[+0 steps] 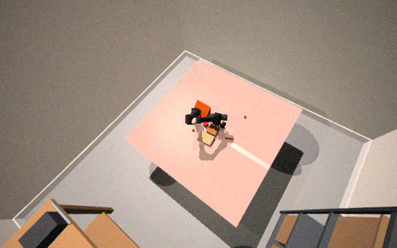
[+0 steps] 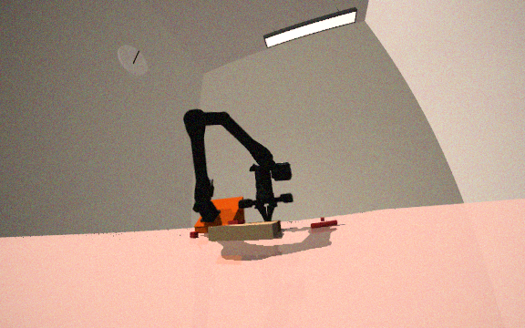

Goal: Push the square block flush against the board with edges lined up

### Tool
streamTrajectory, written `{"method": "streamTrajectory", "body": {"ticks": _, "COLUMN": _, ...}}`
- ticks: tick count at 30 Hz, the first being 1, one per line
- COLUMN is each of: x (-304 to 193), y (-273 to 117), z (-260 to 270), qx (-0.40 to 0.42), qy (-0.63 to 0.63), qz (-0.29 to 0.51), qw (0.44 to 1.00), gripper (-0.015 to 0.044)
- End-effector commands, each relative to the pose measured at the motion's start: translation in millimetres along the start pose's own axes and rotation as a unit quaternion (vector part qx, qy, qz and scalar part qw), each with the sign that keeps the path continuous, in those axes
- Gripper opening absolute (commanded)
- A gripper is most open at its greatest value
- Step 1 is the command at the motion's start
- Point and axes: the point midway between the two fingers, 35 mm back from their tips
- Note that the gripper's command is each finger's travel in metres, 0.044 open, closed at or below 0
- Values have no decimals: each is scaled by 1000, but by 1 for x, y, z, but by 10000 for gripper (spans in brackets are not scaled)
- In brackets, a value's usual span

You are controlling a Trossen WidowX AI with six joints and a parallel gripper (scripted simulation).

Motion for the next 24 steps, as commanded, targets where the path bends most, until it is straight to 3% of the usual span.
{"method": "streamTrajectory", "body": {"ticks": 1, "x": 2, "y": 5, "z": 4, "qx": 11, "qy": -4, "qz": 4, "qw": 1000, "gripper": 0}}
{"method": "streamTrajectory", "body": {"ticks": 24, "x": 38, "y": 5, "z": -9, "qx": 11, "qy": -4, "qz": 3, "qw": 1000, "gripper": 0}}
Point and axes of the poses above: the point midway between the two fingers, 35 mm back from their tips, its own y axis out along the fingers, its own z axis across the jaws, x = y × z, and after that the axes turned 12 degrees about -y, right-handed
